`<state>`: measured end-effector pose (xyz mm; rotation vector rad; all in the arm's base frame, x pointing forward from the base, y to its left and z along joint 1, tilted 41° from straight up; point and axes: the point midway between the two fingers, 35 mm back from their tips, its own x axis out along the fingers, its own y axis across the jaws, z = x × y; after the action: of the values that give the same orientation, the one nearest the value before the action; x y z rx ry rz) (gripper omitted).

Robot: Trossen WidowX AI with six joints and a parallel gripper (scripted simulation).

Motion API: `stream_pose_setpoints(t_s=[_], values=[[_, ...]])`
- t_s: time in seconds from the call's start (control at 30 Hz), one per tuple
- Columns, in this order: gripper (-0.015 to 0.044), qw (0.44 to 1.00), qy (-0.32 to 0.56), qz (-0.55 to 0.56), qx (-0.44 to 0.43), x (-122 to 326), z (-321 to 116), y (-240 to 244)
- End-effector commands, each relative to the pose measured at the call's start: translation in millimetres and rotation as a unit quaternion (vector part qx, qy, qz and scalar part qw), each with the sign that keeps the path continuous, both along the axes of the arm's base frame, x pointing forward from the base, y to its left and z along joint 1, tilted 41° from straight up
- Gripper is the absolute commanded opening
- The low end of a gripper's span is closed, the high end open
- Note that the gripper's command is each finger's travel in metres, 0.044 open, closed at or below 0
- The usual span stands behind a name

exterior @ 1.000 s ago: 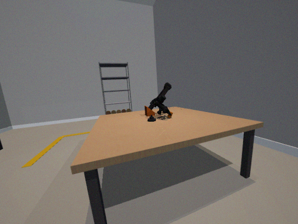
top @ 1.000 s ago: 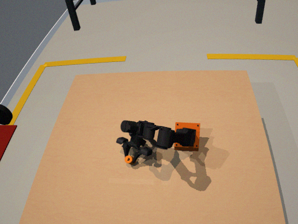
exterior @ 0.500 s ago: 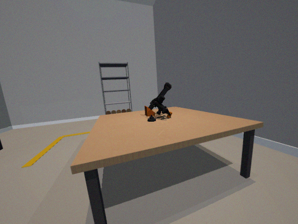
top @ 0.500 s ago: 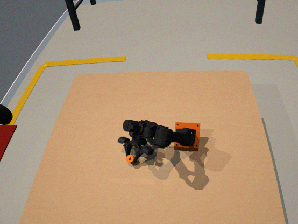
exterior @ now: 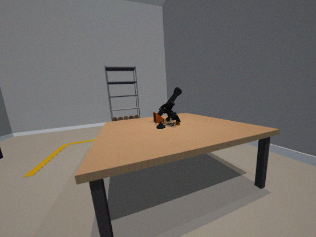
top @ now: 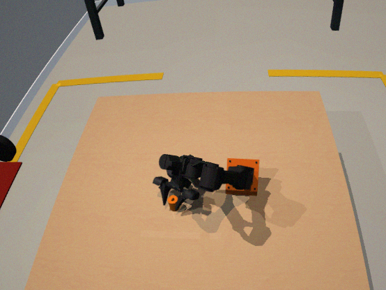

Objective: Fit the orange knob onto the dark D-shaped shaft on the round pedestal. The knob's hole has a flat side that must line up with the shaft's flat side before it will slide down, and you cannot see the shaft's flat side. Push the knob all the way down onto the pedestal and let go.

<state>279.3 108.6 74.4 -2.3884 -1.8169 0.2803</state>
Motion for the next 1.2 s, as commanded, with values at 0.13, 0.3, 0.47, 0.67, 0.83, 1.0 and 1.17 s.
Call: stream_pose_setpoints(t_s=[0.13,0.3,0.47,0.67,0.83,1.0,1.17], values=[[0.0260,1.000,0.003,0.000,0.001,-0.1,-0.1,0.2],[0.0260,1.000,0.003,0.000,0.001,-0.1,-0.1,0.2],[0.0260,1.000,0.003,0.000,0.001,-0.1,-0.1,0.2],[0.0418,1.000,0.003,0.000,0.001,-0.1,-0.1,0.2],[0.0440,1.000,0.003,0.000,0.001,-0.1,-0.1,0.2],[0.0440,1.000,-0.003,-0.005,-0.012,7.2,-7.7,-7.3],[0.0440,0.999,-0.009,-0.007,-0.030,13.0,-15.9,-20.8]])
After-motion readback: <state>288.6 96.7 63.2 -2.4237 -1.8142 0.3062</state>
